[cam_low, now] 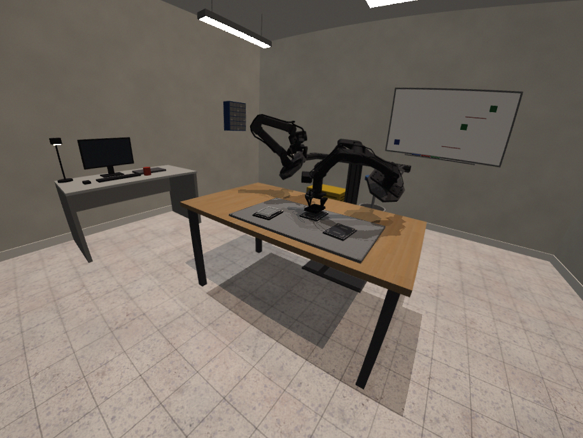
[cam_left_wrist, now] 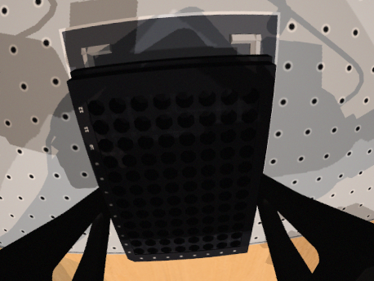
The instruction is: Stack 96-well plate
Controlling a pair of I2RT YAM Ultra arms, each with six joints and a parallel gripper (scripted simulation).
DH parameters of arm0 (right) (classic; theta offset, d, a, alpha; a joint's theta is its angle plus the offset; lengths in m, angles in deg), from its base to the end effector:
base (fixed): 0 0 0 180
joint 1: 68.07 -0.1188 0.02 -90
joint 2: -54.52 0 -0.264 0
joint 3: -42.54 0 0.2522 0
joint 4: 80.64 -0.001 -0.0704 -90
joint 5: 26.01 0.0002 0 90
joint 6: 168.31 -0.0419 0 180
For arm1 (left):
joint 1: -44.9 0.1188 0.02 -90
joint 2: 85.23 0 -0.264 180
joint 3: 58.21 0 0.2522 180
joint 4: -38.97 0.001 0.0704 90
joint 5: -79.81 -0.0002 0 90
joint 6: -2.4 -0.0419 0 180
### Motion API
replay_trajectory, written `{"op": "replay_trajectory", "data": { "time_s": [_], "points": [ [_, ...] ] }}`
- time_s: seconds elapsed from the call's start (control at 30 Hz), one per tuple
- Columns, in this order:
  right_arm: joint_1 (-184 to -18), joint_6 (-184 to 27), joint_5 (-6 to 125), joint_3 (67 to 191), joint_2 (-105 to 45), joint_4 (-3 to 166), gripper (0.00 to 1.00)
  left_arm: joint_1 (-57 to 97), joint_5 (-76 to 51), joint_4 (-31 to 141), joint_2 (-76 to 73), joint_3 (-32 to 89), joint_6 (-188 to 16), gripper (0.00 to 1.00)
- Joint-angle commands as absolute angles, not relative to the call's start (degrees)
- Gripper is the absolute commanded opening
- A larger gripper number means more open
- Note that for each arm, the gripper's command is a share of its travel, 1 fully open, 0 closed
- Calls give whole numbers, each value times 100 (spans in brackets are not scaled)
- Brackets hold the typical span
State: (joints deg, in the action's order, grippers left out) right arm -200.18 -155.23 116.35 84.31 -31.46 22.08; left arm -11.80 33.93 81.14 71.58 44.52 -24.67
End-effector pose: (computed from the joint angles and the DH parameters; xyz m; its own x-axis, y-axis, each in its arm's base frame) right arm -0.0646 0.1195 0.1245 -0.0417 -0.8409 -0.5395 -0.5967 0.4541 -0.6616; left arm 0.2445 -0.3173 -0.0813 -0.8197 0.0835 -0.5667 -0.1940 0.8904 0.4119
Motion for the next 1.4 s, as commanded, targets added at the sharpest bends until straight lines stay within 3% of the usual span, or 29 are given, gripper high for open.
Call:
{"op": "replay_trajectory", "data": {
  "time_s": [0.0,0.77,1.37],
  "points": [
    [-20084,-15580,11697,8618,-3222,2124,100,-1368,3447,8074,6942,4456,-2351,79],
    [-20050,-15583,11696,8557,-3223,2118,100,-1439,3377,8662,6944,4697,-2160,79],
    [-20050,-15583,11696,8557,-3223,2118,100,-1319,3463,8184,7155,4634,-2456,79]
  ]
}}
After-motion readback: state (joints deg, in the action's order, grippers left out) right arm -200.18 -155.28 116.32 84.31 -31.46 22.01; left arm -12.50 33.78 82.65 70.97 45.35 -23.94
